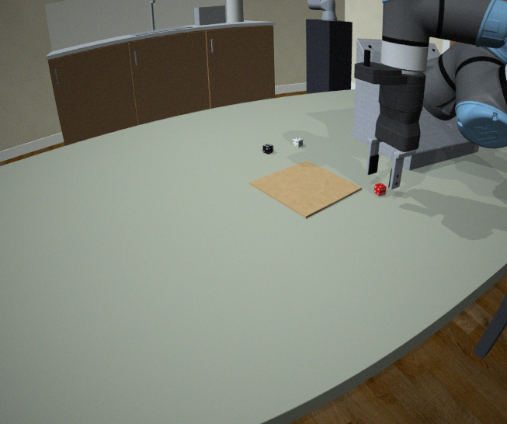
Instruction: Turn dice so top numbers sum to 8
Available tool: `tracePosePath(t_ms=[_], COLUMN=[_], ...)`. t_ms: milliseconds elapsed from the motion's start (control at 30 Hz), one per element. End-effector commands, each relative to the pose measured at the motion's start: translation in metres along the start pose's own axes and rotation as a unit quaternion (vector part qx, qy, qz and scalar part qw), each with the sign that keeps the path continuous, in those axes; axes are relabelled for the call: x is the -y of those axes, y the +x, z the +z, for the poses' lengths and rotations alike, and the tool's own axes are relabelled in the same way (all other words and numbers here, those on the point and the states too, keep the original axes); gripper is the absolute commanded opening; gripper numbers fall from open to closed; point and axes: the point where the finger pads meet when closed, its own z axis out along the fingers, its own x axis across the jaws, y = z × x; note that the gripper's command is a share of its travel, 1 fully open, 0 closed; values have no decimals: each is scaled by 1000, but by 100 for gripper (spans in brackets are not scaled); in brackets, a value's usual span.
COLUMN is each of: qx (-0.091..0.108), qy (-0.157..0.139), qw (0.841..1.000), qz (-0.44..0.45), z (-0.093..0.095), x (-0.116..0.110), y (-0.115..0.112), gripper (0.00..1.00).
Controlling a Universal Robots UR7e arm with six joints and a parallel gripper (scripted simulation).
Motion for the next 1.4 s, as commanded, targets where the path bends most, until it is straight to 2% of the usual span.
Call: tracePosePath(t_ms=[0, 233, 500, 567, 1067, 1367], qx=[1, 1, 1, 1, 1, 1], qy=[-1, -1, -1, -1, -1, -1], qw=[1000, 1000, 1000, 1000, 1000, 1000], qz=[0, 0, 0, 0, 0, 0], z=[2, -2, -24, -24, -100, -115], x=[-2, -2, -1, -1, -1, -1], y=[-1, -1, -1, -1, -1, -1], gripper=[100, 100, 100, 100, 100, 100])
